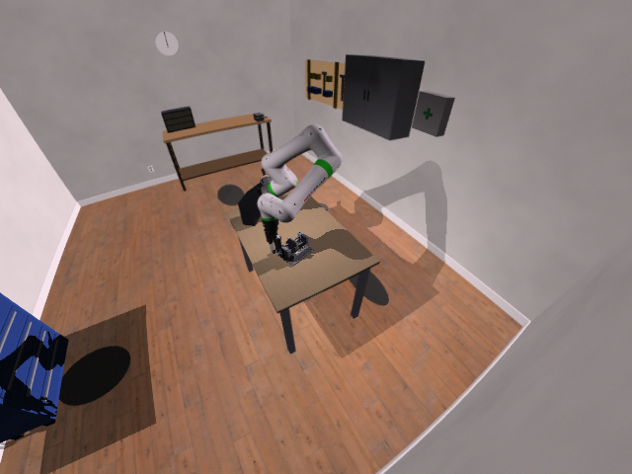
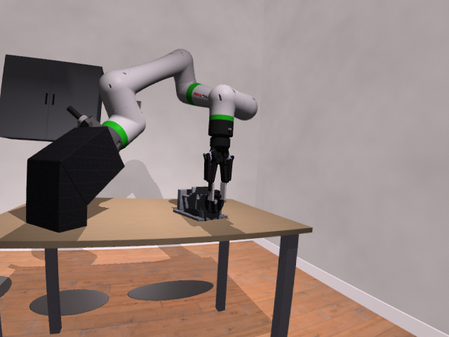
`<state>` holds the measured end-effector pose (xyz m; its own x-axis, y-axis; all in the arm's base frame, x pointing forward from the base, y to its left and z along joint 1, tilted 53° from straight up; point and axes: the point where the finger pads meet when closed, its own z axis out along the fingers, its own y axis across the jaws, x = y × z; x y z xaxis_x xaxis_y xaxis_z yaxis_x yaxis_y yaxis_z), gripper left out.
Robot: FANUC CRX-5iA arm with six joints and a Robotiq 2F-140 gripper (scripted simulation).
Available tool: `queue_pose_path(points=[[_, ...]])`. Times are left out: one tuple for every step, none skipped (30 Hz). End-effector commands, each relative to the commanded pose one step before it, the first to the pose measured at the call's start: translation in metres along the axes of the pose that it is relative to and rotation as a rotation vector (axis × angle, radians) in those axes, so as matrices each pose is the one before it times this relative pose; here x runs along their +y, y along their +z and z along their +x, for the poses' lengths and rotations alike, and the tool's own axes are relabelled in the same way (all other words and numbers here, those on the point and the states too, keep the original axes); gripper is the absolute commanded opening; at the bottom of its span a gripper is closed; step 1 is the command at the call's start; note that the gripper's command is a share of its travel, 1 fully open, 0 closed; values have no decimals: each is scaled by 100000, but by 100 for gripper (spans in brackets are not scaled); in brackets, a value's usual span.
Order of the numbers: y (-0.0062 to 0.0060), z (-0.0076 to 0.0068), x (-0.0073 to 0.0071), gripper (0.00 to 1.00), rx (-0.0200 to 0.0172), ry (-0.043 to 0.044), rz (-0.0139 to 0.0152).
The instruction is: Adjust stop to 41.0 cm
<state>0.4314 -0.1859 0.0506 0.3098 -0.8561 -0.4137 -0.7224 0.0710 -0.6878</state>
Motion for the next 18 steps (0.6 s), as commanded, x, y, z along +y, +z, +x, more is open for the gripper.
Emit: queue_pose_path(points=[[-21,19,1,33,42,5,8],[0,0,0,33,0,0,0],[0,0,0,33,0,0,0],[0,0,0,33,0,0,0],[0,0,0,33,0,0,0],[0,0,0,33,0,0,0],[0,0,0,33,0,0,0],[0,0,0,33,0,0,0],[0,0,0,33,0,0,0],[0,0,0,33,0,0,0],[0,0,0,33,0,0,0],[0,0,0,33,0,0,0],[0,0,0,33,0,0,0],[-51,0,0,33,0,0,0],[-306,0,0,33,0,0,0],[-684,0,0,33,0,0,-1],[-1066,0,0,33,0,0,0],[-1366,0,0,33,0,0,0]])
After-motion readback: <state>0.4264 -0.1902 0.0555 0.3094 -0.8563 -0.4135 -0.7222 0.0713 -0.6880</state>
